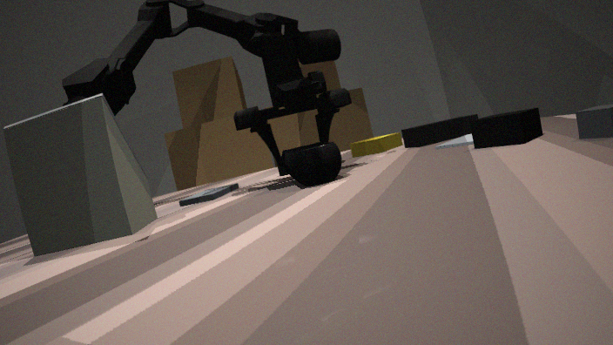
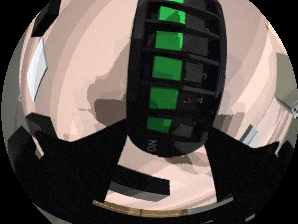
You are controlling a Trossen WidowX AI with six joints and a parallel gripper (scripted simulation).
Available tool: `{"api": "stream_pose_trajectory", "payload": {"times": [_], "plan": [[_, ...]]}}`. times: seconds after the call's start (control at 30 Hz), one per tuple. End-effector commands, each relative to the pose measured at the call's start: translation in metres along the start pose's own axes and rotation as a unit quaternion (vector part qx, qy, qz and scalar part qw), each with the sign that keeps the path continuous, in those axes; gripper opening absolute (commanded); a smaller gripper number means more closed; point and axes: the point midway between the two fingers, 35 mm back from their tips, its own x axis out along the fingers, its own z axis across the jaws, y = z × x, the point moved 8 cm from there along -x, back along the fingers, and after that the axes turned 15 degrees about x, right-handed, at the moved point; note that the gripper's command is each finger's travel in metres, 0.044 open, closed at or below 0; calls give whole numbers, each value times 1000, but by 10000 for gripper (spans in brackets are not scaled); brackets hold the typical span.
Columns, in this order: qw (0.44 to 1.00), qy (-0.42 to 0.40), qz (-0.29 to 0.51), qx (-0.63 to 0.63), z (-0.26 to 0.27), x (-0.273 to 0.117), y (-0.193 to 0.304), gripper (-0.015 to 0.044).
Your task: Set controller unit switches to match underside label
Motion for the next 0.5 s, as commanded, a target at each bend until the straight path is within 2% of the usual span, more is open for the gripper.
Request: {"api": "stream_pose_trajectory", "payload": {"times": [0.0,0.07,0.37,0.47], "plan": [[1000,0,0,0,0,0,0,390],[1000,0,0,0,0,0,0,440],[1000,0,0,0,1,-1,-2,440],[1000,0,-3,0,9,-20,-29,440]]}}
